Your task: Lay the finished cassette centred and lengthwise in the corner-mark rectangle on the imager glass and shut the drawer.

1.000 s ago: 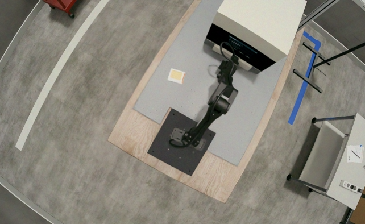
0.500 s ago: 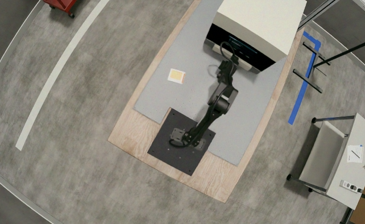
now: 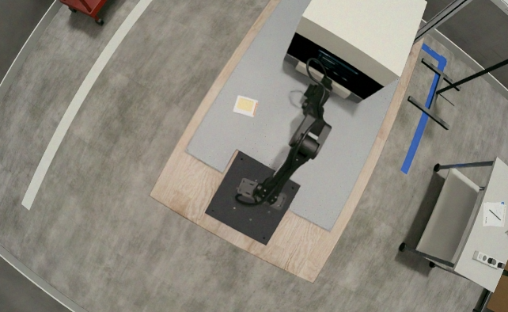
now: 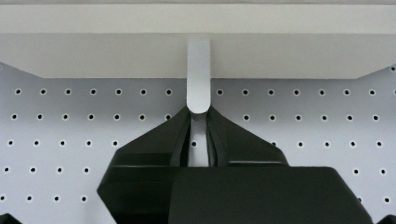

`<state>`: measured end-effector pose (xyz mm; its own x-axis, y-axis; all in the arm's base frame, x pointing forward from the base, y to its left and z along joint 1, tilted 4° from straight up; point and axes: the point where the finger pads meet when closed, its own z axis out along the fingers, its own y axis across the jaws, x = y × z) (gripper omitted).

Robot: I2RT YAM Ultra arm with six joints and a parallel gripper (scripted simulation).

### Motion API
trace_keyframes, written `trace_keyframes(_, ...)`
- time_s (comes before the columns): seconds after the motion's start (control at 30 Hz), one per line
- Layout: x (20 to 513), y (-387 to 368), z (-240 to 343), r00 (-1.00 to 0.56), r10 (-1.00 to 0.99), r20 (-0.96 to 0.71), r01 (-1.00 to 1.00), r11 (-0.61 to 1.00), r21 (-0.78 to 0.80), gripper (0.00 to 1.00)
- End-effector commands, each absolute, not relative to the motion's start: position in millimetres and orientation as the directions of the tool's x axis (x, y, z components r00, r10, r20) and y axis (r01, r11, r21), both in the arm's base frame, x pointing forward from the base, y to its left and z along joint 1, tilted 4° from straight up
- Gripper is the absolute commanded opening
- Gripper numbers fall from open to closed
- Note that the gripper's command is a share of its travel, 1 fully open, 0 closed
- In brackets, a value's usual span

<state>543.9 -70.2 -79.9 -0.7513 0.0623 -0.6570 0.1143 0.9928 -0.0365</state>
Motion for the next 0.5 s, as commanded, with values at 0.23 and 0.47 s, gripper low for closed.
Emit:
trace_keyframes(0.23,555,-77,-55,-0.709,0.058,-0.703,0.126,0.991,-0.045,0.0)
trace_keyframes(0.47,539,-75,-64,-0.734,0.061,-0.676,0.124,0.991,-0.045,0.0)
